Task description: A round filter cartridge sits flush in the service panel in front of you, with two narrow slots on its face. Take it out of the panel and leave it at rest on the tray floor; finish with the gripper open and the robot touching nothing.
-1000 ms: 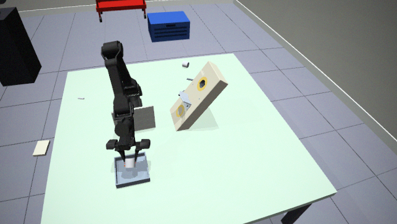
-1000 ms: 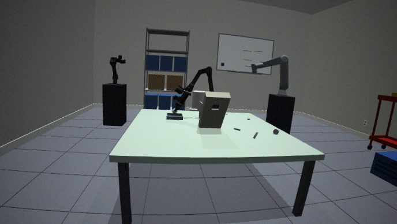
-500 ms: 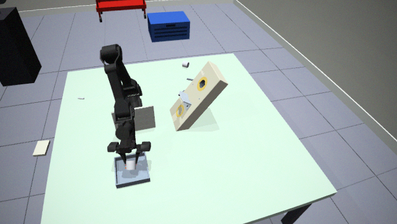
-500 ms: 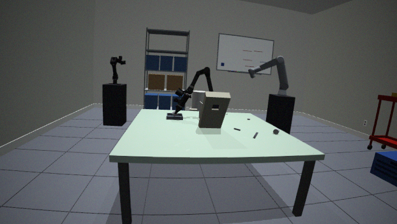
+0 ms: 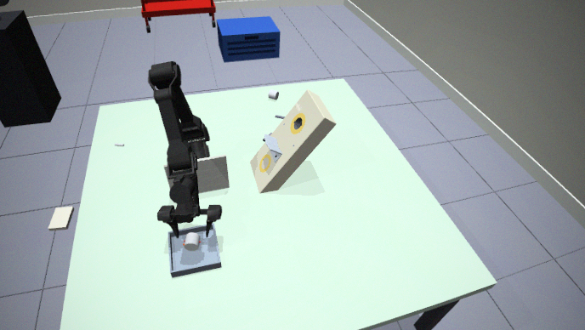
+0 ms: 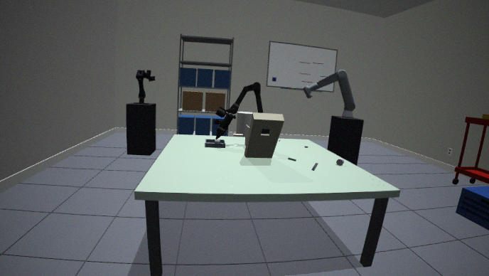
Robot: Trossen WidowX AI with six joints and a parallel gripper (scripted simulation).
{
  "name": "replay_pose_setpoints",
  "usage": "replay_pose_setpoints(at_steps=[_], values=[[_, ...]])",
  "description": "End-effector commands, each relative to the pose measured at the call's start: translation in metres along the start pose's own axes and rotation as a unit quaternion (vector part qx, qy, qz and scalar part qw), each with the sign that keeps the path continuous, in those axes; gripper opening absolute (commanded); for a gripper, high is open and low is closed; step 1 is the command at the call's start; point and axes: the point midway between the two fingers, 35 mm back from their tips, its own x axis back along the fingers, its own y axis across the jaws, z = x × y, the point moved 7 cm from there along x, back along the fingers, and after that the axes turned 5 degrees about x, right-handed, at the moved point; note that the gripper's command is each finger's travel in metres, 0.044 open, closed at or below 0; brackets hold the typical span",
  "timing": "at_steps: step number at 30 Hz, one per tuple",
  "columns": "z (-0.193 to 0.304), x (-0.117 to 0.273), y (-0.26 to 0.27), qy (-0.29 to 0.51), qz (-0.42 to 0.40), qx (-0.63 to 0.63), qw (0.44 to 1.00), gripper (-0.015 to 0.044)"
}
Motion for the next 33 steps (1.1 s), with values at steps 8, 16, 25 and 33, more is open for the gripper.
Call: replay_pose_setpoints(at_steps=[8, 16, 25, 33], values=[[-0.027, 0.038, -0.002, -0.022, 0.002, -0.002, 1.000, 0.0440], [-0.027, 0.038, -0.002, -0.022, 0.002, -0.002, 1.000, 0.0440], [-0.027, 0.038, -0.002, -0.022, 0.002, -0.002, 1.000, 0.0440], [-0.027, 0.038, -0.002, -0.022, 0.002, -0.002, 1.000, 0.0440]])
